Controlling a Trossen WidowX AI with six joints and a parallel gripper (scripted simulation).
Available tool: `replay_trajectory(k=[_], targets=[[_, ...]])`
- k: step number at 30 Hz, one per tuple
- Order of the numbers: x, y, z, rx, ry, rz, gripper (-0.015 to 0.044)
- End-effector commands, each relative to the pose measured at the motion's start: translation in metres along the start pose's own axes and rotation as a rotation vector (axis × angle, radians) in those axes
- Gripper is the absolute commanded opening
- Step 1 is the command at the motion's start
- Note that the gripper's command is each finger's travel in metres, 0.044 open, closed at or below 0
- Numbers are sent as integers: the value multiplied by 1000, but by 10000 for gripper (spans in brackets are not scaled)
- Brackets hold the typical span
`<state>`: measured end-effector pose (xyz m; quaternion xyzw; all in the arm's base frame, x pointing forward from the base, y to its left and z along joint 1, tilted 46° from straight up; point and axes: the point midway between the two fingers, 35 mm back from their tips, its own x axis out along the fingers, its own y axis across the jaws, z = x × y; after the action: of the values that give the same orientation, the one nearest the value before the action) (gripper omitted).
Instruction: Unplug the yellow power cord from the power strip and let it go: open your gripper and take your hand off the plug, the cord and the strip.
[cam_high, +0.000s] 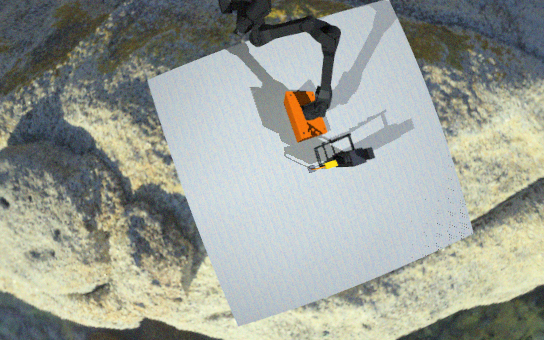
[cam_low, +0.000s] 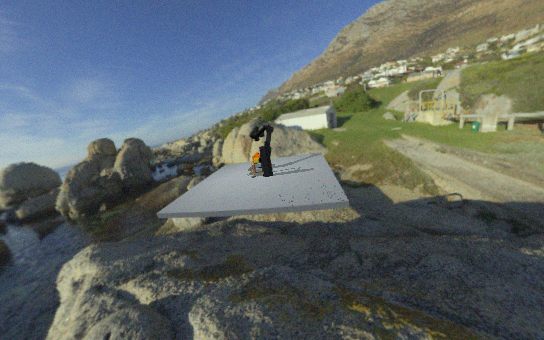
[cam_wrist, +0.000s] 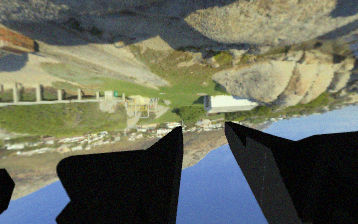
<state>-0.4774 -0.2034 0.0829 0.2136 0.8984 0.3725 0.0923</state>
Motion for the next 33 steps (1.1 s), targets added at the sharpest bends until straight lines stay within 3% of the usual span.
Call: replay_trajectory(k=[1, 18, 25, 33], targets=[[-54, -46, -29, -255, 138, -205, 160], [-296, -139, -32, -999, 729, -767, 160], [-398, -140, -1, -1310, 1040, -924, 160], [-487, -119, 52, -1630, 1364, -1082, 160]])
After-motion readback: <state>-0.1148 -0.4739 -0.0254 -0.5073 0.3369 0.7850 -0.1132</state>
